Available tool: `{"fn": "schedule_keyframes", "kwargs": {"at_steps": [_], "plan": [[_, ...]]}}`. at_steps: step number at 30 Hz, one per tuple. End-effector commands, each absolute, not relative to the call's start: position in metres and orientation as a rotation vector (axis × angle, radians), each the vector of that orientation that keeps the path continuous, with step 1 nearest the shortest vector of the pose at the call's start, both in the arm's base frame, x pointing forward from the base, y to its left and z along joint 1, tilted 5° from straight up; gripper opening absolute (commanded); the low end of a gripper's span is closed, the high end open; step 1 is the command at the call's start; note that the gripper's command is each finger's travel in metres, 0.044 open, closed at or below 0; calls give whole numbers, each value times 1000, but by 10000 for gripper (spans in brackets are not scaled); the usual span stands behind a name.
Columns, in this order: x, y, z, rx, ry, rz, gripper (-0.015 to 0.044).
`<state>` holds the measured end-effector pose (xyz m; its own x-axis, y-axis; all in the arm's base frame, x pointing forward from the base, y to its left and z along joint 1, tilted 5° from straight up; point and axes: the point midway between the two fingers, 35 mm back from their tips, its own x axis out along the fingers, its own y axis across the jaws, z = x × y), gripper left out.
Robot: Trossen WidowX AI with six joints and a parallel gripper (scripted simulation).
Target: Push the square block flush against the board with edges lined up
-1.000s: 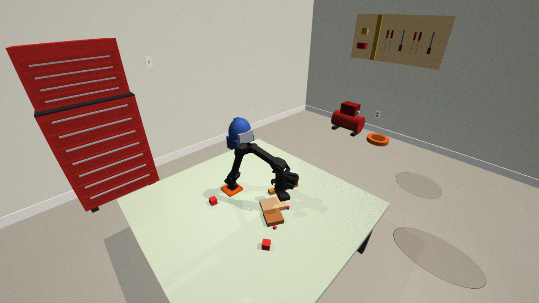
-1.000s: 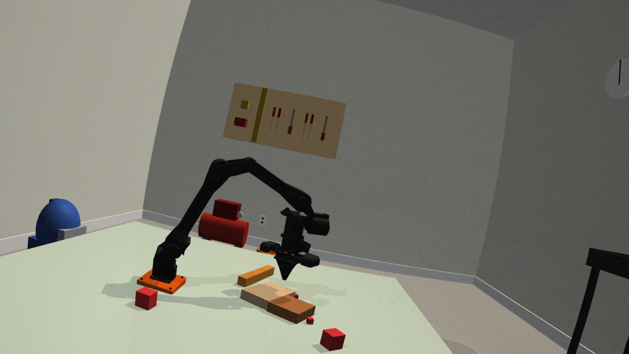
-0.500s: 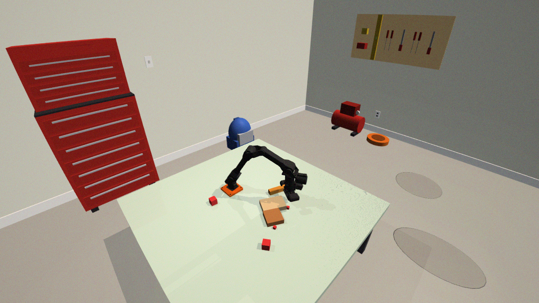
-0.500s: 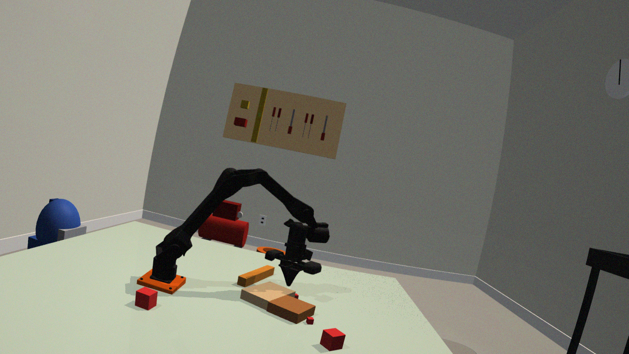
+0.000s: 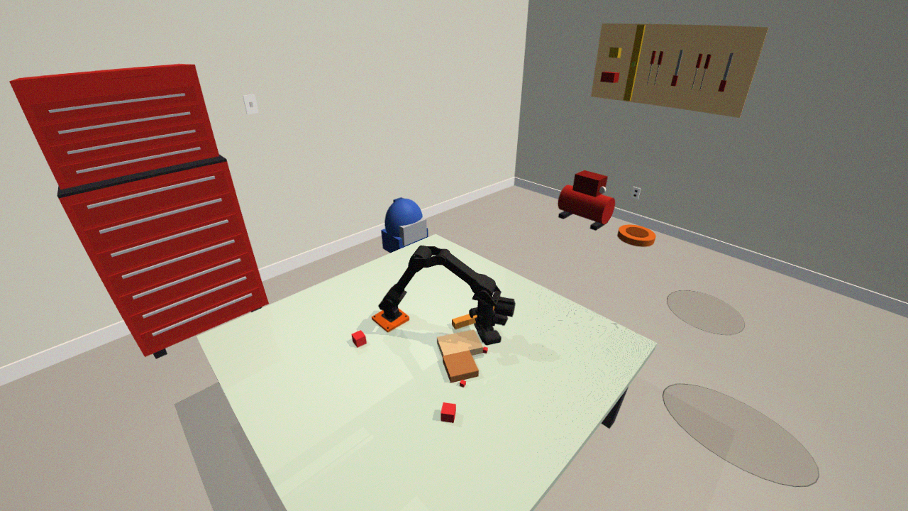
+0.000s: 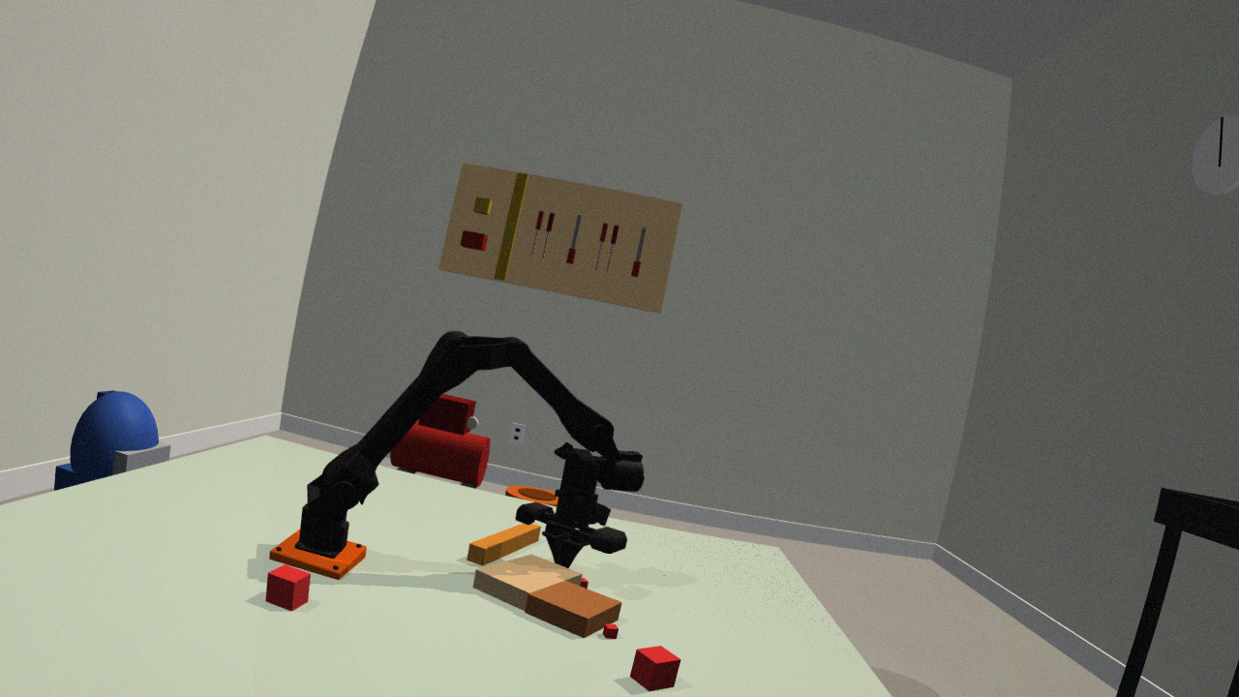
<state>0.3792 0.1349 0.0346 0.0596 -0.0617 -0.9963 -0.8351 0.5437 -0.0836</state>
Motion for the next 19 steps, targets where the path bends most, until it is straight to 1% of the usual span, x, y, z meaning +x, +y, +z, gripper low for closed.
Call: {"fn": "schedule_keyframes", "kwargs": {"at_steps": [1, 9, 19], "plan": [[374, 128, 33, -840, 1409, 707, 0], [367, 117, 33, -841, 1410, 706, 0], [375, 127, 33, -840, 1409, 707, 0]]}}
